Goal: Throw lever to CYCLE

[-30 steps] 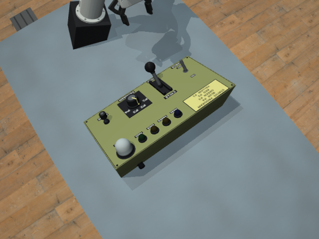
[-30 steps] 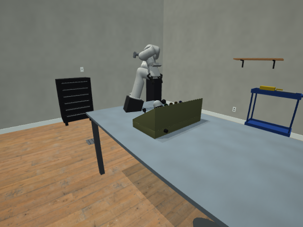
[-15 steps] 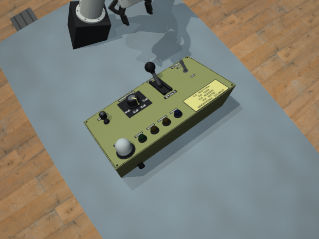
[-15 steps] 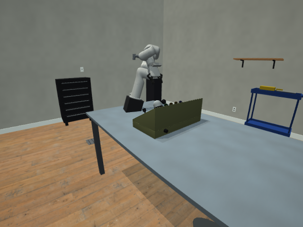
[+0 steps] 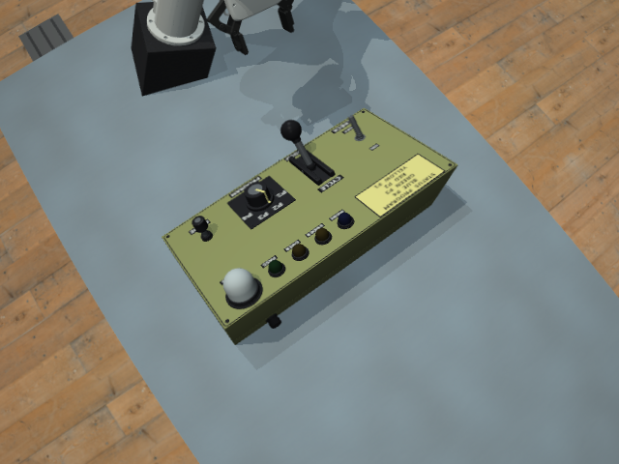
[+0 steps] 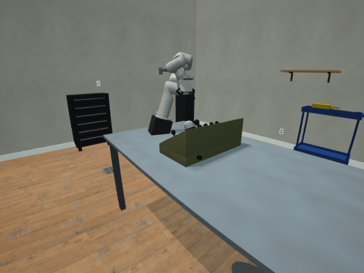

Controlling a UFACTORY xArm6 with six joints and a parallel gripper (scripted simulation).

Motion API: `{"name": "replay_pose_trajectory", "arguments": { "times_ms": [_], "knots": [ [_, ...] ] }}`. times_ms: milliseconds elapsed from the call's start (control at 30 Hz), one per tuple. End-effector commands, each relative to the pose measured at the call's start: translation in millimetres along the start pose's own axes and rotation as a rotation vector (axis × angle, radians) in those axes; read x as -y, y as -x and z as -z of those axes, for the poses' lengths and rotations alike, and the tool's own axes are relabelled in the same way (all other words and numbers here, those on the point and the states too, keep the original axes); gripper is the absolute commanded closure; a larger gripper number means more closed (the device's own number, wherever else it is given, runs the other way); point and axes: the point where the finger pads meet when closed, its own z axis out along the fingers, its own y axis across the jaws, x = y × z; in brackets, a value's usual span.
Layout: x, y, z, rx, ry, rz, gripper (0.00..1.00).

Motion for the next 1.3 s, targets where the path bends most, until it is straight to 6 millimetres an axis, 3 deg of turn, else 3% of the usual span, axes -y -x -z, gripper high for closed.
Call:
{"name": "replay_pose_trajectory", "arguments": {
  "times_ms": [0,33,100,133,200,233,300,333,400,433,500,533,600,633,667,700,767,800,833,867,1067,1267],
  "knots": [
    [-28,-18,-9,0.004,-0.007,0.006,0.0],
    [-42,-24,-13,0.006,-0.007,0.007,0.0],
    [-42,-24,-13,0.006,-0.007,0.007,0.0],
    [-58,-29,-18,0.007,-0.008,0.008,0.0],
    [-58,-29,-18,0.007,-0.008,0.008,0.0],
    [-76,-33,-24,0.007,-0.008,0.008,0.0],
    [-76,-33,-24,0.007,-0.008,0.008,0.0],
    [-95,-36,-30,0.006,-0.008,0.008,0.0],
    [-95,-36,-30,0.006,-0.008,0.008,0.0],
    [-115,-36,-37,0.005,-0.008,0.008,0.0],
    [-115,-36,-37,0.005,-0.008,0.008,0.0],
    [-135,-35,-44,0.004,-0.008,0.007,0.0],
    [-135,-35,-44,0.004,-0.008,0.007,0.0],
    [-155,-32,-51,0.002,-0.007,0.006,0.0],
    [-155,-32,-51,0.002,-0.007,0.006,0.0],
    [-172,-28,-57,0.001,-0.006,0.004,0.0],
    [-172,-28,-57,0.001,-0.006,0.004,0.0],
    [-188,-23,-63,-0.001,-0.006,0.003,0.0],
    [-188,-23,-63,-0.001,-0.006,0.003,0.0],
    [-201,-18,-69,-0.002,-0.005,0.002,0.0],
    [-227,-6,-80,-0.005,-0.004,-0.001,0.0],
    [-228,-5,-81,-0.006,-0.003,-0.002,0.0]
  ]
}}
